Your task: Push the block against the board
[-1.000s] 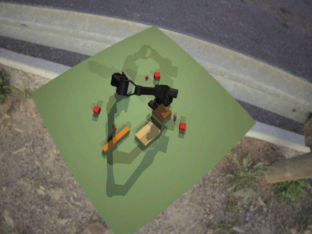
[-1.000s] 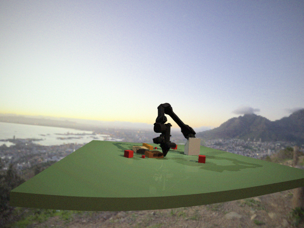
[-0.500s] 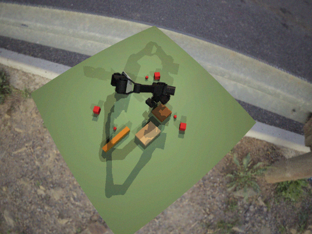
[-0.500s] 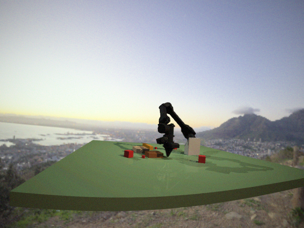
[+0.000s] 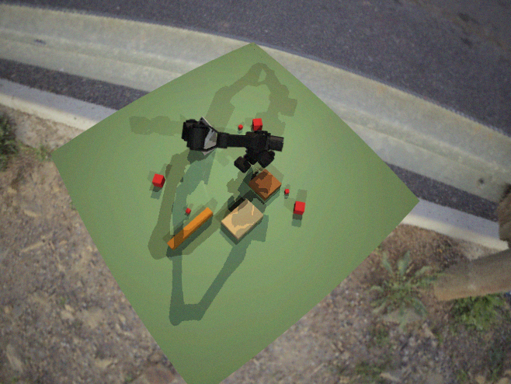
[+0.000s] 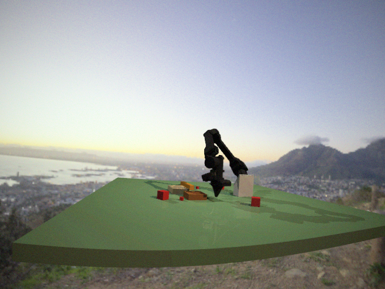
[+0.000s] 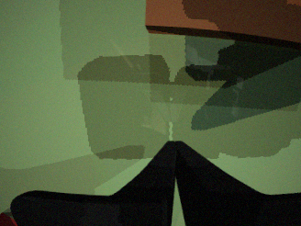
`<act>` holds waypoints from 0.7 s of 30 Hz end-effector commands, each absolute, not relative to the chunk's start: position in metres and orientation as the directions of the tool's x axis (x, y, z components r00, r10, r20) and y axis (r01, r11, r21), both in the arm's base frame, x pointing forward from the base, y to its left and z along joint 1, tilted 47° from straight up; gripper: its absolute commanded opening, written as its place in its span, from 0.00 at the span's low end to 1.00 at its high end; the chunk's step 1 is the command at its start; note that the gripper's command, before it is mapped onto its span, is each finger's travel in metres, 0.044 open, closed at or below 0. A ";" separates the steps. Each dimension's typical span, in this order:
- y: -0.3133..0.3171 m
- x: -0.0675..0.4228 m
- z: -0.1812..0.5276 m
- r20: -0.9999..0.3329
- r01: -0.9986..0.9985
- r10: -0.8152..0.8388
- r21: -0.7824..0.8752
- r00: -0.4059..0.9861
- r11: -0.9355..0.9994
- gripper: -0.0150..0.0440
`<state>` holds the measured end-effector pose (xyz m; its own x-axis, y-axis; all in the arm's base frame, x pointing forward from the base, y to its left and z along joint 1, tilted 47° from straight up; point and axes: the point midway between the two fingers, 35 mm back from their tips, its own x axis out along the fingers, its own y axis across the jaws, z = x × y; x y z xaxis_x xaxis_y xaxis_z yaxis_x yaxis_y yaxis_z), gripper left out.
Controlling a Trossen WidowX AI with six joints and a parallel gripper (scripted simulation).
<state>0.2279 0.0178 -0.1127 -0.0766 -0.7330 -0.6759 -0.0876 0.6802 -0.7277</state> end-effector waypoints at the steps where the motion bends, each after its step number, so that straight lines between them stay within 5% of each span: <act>1: 0.052 0.236 -0.084 -0.693 -0.072 -0.719 -0.716 -0.051 0.694 0.25; 21: -0.011 0.260 -0.097 -0.689 -0.022 -0.723 -0.723 -0.050 0.691 0.25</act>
<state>0.2689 0.0107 -0.0808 -0.0282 -0.7109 -0.7028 -0.0065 0.7032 -0.7110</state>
